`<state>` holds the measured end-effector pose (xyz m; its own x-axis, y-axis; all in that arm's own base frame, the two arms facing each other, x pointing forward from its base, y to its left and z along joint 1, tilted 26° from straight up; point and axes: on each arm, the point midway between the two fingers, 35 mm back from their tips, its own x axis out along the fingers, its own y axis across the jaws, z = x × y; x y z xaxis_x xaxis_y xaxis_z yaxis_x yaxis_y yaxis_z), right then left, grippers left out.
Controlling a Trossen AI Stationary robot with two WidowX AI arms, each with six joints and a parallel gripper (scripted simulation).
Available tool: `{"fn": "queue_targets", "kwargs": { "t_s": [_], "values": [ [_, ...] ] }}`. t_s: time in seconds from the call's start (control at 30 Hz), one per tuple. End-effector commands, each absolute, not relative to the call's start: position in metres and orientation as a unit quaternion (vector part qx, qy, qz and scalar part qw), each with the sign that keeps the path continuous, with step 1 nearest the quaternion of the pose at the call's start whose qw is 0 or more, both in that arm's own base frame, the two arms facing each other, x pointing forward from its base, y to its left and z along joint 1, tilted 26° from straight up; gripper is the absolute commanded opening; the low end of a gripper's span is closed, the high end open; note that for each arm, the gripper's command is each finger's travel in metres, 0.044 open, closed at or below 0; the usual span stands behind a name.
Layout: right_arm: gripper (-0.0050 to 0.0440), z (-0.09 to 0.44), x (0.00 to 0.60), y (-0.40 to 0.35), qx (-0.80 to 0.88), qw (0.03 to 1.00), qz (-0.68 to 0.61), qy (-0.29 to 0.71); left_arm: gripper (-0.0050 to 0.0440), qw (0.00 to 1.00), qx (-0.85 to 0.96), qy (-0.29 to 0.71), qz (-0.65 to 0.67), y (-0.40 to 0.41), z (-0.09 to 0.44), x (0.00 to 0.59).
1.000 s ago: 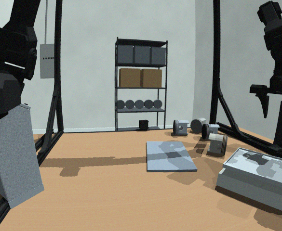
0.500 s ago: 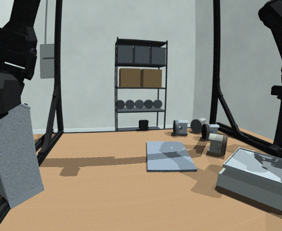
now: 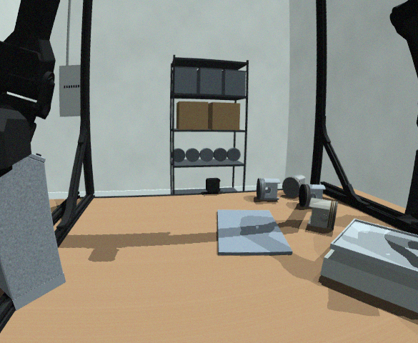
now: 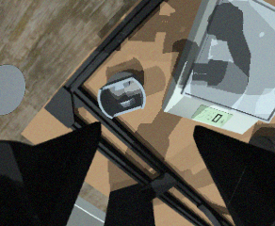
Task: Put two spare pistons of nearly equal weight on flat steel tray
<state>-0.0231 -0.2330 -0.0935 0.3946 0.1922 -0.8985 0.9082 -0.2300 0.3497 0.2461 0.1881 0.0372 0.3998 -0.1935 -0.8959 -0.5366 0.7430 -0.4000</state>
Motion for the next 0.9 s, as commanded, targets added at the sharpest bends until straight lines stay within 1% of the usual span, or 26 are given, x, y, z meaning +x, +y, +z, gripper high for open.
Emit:
{"fn": "queue_targets", "kwargs": {
  "t_s": [0.0,0.33,0.4,0.87],
  "values": [
    [0.044,-0.0934,-0.0227,-0.2327,0.688,0.475,-0.376,0.4,0.0378,0.766,-0.332,0.541,0.106,0.1995,0.0328,0.2439],
    [0.044,-0.0934,-0.0227,-0.2327,0.688,0.475,-0.376,0.4,0.0378,0.787,-0.223,0.574,0.04,0.1995,0.0328,0.2439],
    [0.044,-0.0934,-0.0227,-0.2327,0.688,0.475,-0.376,0.4,0.0378,0.787,-0.223,0.574,0.04,0.1995,0.0328,0.2439],
    [0.044,-0.0934,-0.0227,-0.2327,0.688,0.475,-0.376,0.4,0.0378,0.793,-0.065,0.604,-0.054,0.1995,0.0328,0.2439]
  ]
}}
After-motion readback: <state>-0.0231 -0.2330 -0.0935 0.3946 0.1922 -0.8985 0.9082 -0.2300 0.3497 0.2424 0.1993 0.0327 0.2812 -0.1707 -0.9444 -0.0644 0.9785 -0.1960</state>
